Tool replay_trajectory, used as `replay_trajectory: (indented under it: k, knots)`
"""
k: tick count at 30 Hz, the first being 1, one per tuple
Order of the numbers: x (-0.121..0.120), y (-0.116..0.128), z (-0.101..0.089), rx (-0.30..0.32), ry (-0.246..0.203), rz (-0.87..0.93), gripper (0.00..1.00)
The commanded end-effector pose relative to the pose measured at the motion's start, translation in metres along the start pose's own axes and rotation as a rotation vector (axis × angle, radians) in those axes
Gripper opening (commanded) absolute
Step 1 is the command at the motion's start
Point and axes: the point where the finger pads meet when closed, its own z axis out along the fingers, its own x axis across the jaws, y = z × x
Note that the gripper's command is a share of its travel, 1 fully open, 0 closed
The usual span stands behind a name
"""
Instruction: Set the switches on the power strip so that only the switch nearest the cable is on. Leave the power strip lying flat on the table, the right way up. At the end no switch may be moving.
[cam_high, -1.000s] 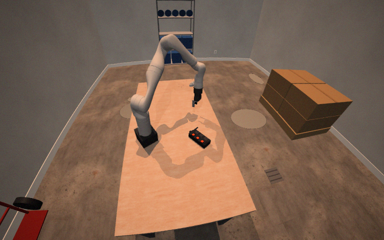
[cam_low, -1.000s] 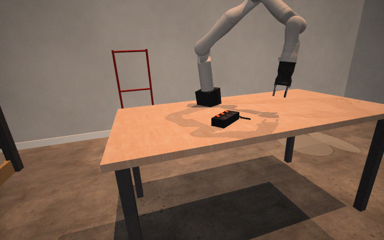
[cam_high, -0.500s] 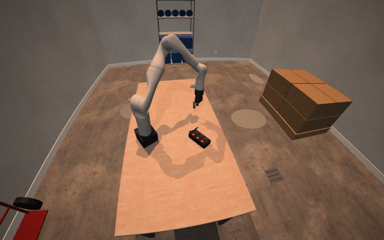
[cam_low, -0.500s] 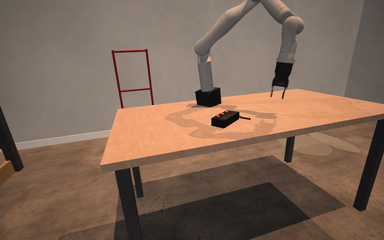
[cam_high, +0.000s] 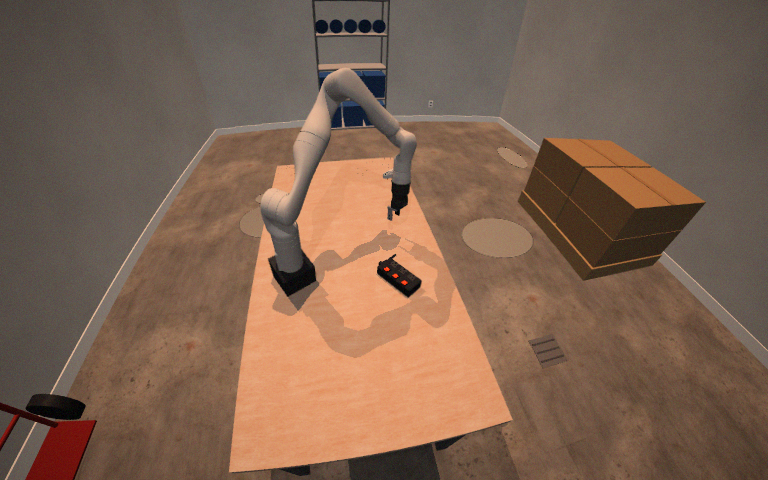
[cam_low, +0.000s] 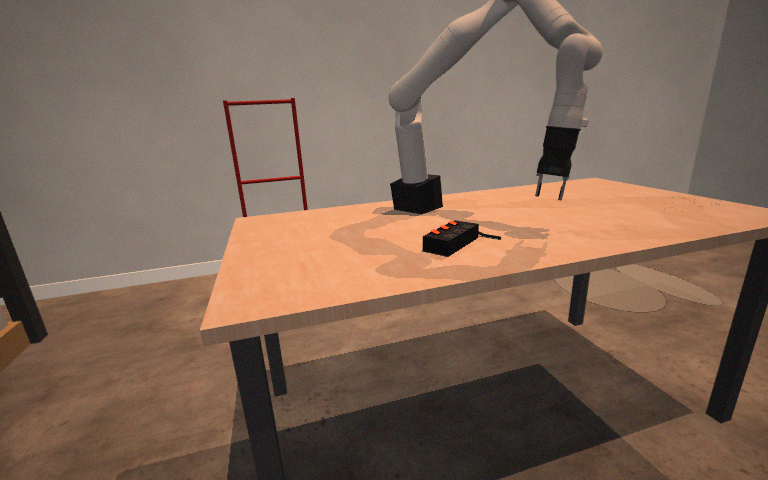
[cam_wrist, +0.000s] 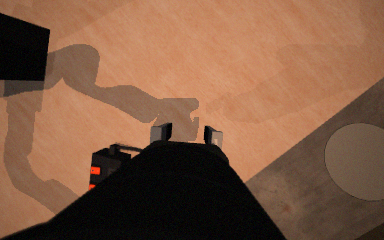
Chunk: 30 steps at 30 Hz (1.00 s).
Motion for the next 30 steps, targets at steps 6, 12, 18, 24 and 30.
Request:
replay_trajectory:
  k: [6, 12, 18, 24, 30]
  knots:
    - [-0.008, 0.014, 0.003, 0.002, -0.002, 0.063, 1.0]
    - [-0.013, 0.021, 0.005, 0.004, -0.003, 0.106, 1.0]
    - [-0.018, 0.029, 0.008, 0.006, -0.003, 0.149, 1.0]
    - [-0.022, 0.036, 0.01, 0.007, -0.004, 0.192, 1.0]
    - [-0.028, 0.043, 0.012, 0.009, -0.004, 0.234, 1.0]
